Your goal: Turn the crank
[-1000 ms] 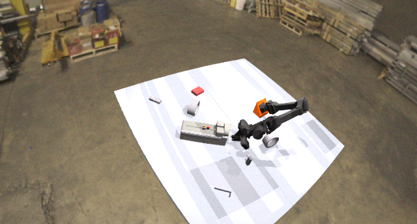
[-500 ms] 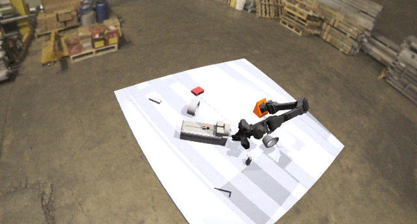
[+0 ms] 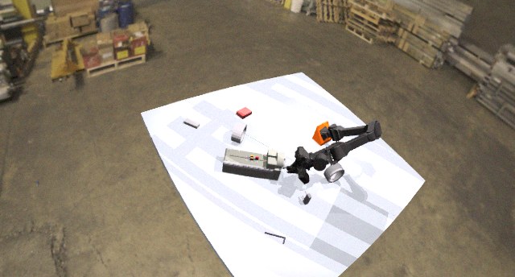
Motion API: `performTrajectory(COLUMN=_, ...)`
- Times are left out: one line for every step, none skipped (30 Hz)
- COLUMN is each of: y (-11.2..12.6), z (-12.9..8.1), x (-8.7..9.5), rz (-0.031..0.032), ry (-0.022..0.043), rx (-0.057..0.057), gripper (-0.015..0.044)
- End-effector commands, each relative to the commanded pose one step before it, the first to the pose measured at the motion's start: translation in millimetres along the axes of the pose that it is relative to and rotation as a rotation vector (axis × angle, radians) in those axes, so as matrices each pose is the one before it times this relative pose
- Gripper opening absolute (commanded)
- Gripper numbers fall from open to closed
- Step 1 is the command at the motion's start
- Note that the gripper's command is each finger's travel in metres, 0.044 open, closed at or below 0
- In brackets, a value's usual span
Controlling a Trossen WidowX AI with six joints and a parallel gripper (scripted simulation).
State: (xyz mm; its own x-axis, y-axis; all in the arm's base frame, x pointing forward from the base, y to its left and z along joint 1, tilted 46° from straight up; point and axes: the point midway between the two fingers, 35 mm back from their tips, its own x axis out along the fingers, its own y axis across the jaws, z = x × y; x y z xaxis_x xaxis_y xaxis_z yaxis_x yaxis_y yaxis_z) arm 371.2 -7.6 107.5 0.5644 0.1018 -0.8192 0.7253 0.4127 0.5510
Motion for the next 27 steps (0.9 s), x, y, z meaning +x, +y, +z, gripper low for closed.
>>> performTrajectory(y=1.51, z=6.47, x=-7.03, rz=0.00661, ry=-0.01267, rx=0.002, gripper=0.0)
performTrajectory(y=-0.18, z=0.61, x=-0.59, rz=-0.00004, ry=-0.00002, rx=0.0, gripper=0.0)
performTrajectory(y=-0.23, z=0.62, x=-0.6, rz=-0.00004, ry=-0.00002, rx=0.0, gripper=0.0)
performTrajectory(y=-0.23, z=0.63, x=-0.62, rz=-0.00004, ry=-0.00002, rx=0.0, gripper=0.0)
performTrajectory(y=-0.26, z=0.65, x=-0.63, rz=-0.00004, ry=-0.00002, rx=0.0, gripper=0.0)
performTrajectory(y=-0.29, z=0.66, x=-0.64, rz=-0.00005, ry=-0.00002, rx=0.0, gripper=0.0)
performTrajectory(y=-0.31, z=0.67, x=-0.65, rz=-0.00005, ry=-0.00002, rx=0.0, gripper=0.0)
performTrajectory(y=-0.34, z=0.68, x=-0.66, rz=-0.00005, ry=-0.00002, rx=0.0, gripper=0.0)
performTrajectory(y=-0.37, z=0.69, x=-0.66, rz=-0.00005, ry=-0.00002, rx=0.0, gripper=0.0)
performTrajectory(y=-0.44, z=0.69, x=-0.67, rz=-0.00006, ry=-0.00002, rx=0.0, gripper=0.0)
performTrajectory(y=-0.49, z=0.7, x=-0.67, rz=-0.00006, ry=-0.00002, rx=0.0, gripper=0.0)
performTrajectory(y=-0.53, z=0.7, x=-0.67, rz=-0.00006, ry=-0.00002, rx=0.0, gripper=0.0)
performTrajectory(y=-0.57, z=0.69, x=-0.67, rz=-0.00006, ry=-0.00002, rx=0.0, gripper=0.0)
performTrajectory(y=-0.61, z=0.68, x=-0.66, rz=-0.00007, ry=-0.00002, rx=0.0, gripper=0.0)
performTrajectory(y=-0.65, z=0.68, x=-0.65, rz=-0.00007, ry=-0.00002, rx=0.0, gripper=0.0)
performTrajectory(y=-0.68, z=0.67, x=-0.65, rz=-0.00007, ry=-0.00002, rx=0.0, gripper=0.0)
performTrajectory(y=-0.72, z=0.66, x=-0.64, rz=-0.00007, ry=-0.00002, rx=0.0, gripper=0.0)
performTrajectory(y=-0.75, z=0.65, x=-0.63, rz=-0.00007, ry=-0.00002, rx=0.0, gripper=0.0)
performTrajectory(y=-0.79, z=0.64, x=-0.63, rz=-0.00007, ry=-0.00002, rx=0.0, gripper=0.0)
performTrajectory(y=-0.83, z=0.63, x=-0.62, rz=-0.00008, ry=-0.00002, rx=0.0, gripper=0.0)
performTrajectory(y=-0.88, z=0.61, x=-0.6, rz=-0.00008, ry=-0.00002, rx=0.0, gripper=0.0)
performTrajectory(y=-0.94, z=0.57, x=-0.55, rz=-0.00008, ry=-0.00001, rx=0.0, gripper=0.0)
performTrajectory(y=-0.97, z=0.55, x=-0.53, rz=-0.00008, ry=-0.00001, rx=0.0, gripper=0.0)
performTrajectory(y=-0.97, z=0.52, x=-0.51, rz=-0.00008, ry=-0.00001, rx=0.0, gripper=0.0)
performTrajectory(y=-1.0, z=0.49, x=-0.48, rz=-0.00008, ry=-0.00001, rx=0.0, gripper=0.0)
performTrajectory(y=-1.02, z=0.47, x=-0.45, rz=-0.00008, ry=-0.00001, rx=0.0, gripper=0.0)
performTrajectory(y=-1.03, z=0.44, x=-0.43, rz=-0.00008, ry=-0.00001, rx=0.0, gripper=0.0)
